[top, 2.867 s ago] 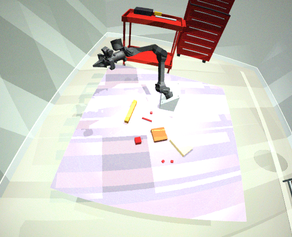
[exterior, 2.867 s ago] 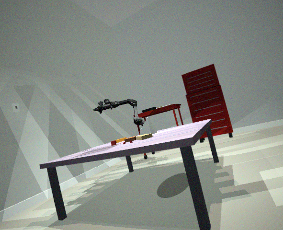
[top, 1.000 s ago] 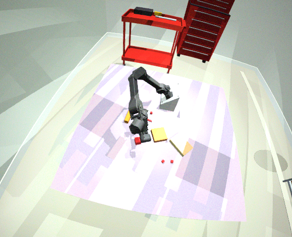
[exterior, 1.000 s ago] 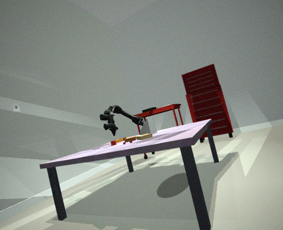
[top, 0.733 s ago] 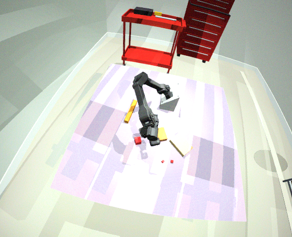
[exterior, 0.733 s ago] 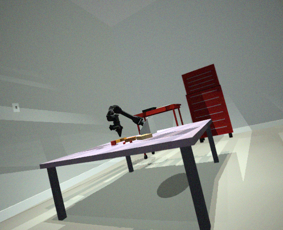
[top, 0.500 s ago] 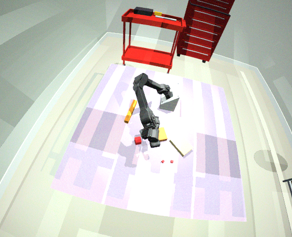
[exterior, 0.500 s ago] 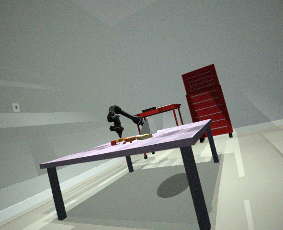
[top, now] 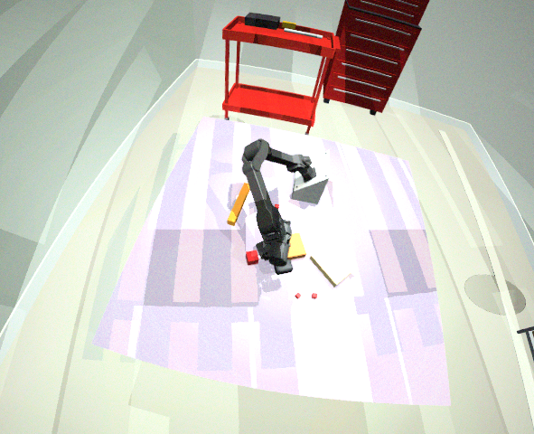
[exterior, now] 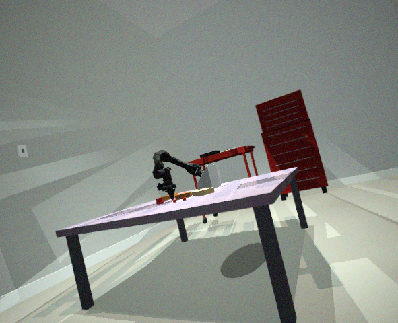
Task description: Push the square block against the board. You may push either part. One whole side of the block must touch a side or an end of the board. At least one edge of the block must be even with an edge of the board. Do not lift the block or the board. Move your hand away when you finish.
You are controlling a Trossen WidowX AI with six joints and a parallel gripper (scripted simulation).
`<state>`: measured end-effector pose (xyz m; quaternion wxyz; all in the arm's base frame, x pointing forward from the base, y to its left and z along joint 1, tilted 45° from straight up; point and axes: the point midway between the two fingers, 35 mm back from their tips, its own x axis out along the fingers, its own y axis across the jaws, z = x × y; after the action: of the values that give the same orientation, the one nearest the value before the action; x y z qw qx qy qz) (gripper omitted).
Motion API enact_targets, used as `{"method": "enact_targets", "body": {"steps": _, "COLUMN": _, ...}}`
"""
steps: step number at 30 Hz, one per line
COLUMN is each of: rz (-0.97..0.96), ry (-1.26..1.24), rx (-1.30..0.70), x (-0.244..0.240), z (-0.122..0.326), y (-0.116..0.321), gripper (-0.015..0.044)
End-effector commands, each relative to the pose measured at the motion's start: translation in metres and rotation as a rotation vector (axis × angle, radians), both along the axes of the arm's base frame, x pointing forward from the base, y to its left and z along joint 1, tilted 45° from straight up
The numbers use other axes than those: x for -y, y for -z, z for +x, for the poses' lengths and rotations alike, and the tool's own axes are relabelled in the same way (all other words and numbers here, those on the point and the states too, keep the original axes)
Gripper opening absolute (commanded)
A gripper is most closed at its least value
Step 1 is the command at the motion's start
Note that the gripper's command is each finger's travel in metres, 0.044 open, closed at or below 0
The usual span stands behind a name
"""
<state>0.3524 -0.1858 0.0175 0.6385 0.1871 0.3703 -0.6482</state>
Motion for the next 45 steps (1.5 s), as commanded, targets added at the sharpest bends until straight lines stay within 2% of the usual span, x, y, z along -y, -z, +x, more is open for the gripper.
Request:
{"method": "enact_targets", "body": {"steps": 1, "rz": -0.005, "ry": -0.002, "rx": -0.001, "x": -0.003, "z": -0.001, "y": 0.003, "gripper": 0.0}}
{"method": "enact_targets", "body": {"steps": 45, "rz": 0.0, "ry": -0.002, "rx": -0.001, "x": -0.037, "z": -0.009, "y": 0.035, "gripper": 0.0}}
